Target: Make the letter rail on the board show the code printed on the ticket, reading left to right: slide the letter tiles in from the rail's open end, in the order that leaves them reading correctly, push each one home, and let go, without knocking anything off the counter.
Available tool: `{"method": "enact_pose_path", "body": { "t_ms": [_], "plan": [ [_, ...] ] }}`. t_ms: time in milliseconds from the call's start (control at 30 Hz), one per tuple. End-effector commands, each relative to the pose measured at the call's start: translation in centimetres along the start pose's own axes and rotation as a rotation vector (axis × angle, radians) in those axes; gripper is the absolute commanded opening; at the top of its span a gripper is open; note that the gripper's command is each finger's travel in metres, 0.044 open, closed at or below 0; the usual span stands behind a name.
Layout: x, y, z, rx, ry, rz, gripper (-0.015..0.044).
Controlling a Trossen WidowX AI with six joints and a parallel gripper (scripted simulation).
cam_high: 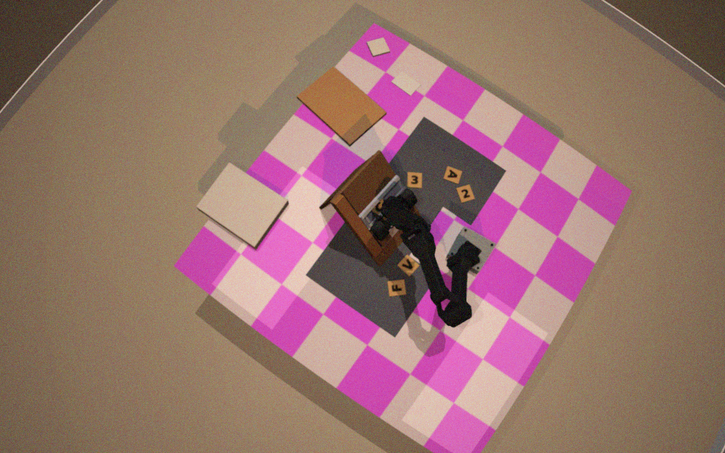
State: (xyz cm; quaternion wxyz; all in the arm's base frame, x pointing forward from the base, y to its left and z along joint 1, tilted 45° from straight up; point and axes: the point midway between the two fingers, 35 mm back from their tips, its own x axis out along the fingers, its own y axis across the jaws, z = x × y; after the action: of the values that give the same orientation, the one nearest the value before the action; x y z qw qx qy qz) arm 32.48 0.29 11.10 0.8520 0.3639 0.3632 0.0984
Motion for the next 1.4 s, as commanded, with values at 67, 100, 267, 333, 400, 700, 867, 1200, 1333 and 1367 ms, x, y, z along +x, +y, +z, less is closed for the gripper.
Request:
{"method": "enact_pose_path", "body": {
  "t_ms": [67,100,267,333,400,700,867,1200,1333,1367],
  "plan": [
    [-0.1,0.5,0.2,0.000,-0.006,-0.003,0.0000],
    [-0.1,0.6,0.2,0.000,-0.006,-0.003,0.0000],
    [-0.1,1.0,0.2,0.000,-0.006,-0.003,0.0000],
    [-0.1,1.1,0.2,0.000,-0.006,-0.003,0.0000],
    [-0.1,1.2,0.2,0.000,-0.006,-0.002,0.0000],
    [-0.1,1.9,0.2,0.000,-0.006,-0.002,0.0000],
    [-0.1,2.3,0.2,0.000,-0.006,-0.002,0.0000],
    [-0.1,2.9,0.2,0.000,-0.006,-0.002,0.0000],
    [0.0,2.8,0.0,-0.001,-0.001,0.002,0.0079],
    [0.0,2.8,0.0,-0.001,-0.001,0.002,0.0105]
  ]
}}
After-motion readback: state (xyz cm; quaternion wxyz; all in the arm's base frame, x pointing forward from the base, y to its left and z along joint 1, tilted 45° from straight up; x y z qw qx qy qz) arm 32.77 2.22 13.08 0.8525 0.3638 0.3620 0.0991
